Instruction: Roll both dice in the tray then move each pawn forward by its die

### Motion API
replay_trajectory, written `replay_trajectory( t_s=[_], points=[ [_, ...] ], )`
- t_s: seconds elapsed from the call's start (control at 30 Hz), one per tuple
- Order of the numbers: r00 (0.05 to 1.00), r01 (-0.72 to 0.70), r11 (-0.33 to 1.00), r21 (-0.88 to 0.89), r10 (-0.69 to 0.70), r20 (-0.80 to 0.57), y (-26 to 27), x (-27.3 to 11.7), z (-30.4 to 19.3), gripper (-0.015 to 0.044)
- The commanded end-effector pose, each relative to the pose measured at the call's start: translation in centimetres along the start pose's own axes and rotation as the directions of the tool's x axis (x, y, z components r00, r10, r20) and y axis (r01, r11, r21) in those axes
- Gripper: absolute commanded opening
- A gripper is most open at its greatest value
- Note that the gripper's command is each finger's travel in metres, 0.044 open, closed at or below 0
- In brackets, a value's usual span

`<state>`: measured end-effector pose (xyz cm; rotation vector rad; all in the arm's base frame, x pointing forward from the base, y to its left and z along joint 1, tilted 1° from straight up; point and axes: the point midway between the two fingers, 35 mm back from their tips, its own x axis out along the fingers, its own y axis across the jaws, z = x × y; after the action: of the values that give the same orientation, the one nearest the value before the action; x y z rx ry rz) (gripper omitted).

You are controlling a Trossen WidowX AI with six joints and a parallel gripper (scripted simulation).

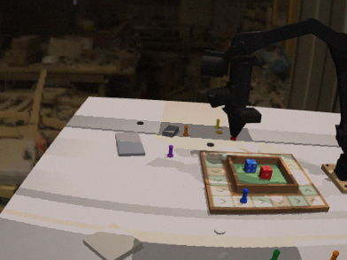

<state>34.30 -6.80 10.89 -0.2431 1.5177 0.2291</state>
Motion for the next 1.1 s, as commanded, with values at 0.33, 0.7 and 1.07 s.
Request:
replay_trajectory(
  t_s=[0.33,0.7,1.07],
  points=[
    [1.0,0.009,1.0,0.005,-0.009,0.005,-0.1,3.4,0.8,0.0],
    [1.0,0.009,1.0,0.005,-0.009,0.005,-0.1,4.2,0.8,0.0],
    [1.0,0.006,1.0,0.001,-0.006,0.012,-0.1,4.9,0.8,0.0052]
  ],
)
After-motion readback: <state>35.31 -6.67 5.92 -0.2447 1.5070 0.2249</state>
